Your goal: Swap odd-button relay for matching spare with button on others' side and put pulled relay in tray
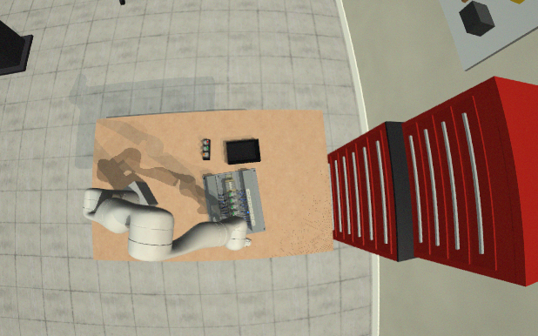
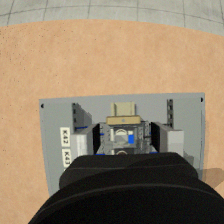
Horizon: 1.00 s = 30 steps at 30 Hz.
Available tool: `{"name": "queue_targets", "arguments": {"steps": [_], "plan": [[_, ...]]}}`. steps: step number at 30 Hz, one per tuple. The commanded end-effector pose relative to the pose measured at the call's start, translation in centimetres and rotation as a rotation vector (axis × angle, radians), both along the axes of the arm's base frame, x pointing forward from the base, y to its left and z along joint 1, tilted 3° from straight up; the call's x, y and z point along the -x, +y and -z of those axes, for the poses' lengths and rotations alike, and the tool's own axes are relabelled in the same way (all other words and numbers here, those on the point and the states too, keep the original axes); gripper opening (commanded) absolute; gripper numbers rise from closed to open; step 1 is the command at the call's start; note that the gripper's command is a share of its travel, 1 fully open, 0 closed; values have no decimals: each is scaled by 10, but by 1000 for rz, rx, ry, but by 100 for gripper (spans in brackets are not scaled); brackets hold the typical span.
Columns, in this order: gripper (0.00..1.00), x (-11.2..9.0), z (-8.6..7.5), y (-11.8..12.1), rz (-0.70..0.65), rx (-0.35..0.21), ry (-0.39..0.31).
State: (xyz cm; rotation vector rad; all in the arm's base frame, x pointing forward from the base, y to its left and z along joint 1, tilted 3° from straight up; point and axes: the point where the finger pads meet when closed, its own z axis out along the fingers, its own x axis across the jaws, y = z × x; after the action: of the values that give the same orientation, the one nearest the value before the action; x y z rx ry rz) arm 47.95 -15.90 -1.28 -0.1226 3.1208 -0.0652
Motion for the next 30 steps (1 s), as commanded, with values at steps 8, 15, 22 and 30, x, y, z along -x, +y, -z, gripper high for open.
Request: {"name": "queue_targets", "arguments": {"steps": [8,15,22,30], "plan": [[100,-2,-4,7,-4,-1,-4],[100,-4,-5,6,-11,1,-8],[100,-2,-6,9,-8,0,-6],[100,-1,-7,12,-5,-1,-4]]}}
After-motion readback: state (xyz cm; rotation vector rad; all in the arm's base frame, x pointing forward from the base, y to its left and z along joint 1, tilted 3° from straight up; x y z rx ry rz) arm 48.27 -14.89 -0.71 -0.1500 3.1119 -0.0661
